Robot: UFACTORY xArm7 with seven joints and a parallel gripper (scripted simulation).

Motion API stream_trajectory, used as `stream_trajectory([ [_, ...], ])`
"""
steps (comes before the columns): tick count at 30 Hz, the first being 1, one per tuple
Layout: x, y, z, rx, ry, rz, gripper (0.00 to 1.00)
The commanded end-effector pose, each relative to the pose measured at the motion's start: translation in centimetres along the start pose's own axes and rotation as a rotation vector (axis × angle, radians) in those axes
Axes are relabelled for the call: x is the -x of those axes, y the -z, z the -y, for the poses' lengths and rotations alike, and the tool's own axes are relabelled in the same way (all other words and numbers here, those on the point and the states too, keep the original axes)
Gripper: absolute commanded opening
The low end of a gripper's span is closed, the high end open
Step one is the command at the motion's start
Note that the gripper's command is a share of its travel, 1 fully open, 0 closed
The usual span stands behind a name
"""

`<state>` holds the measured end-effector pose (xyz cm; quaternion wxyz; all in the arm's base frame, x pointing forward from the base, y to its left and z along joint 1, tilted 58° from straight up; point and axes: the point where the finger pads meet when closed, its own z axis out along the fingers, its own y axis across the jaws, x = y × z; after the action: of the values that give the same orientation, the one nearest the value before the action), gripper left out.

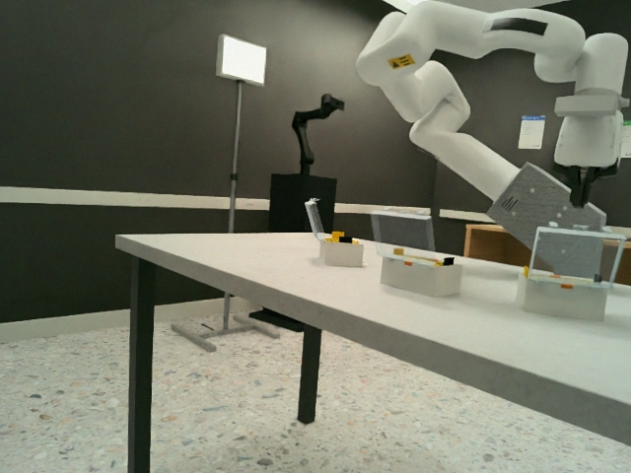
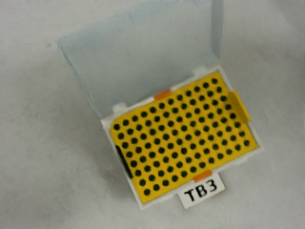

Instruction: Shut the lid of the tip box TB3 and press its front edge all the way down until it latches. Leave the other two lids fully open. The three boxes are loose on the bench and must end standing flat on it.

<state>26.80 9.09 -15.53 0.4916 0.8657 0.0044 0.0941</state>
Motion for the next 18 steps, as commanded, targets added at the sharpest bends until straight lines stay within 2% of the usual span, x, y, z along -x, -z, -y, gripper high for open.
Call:
stream_trajectory([
  [1, -3.0, 0.0, 1.2, -0.025, 0.216, 0.074, 0.0],
  [10, -6.3, -0.3, 2.2, -0.056, 0.439, 0.137, 0.0],
  [18, -10.1, -0.6, 3.4, -0.057, 0.447, 0.14, 0.0],
])
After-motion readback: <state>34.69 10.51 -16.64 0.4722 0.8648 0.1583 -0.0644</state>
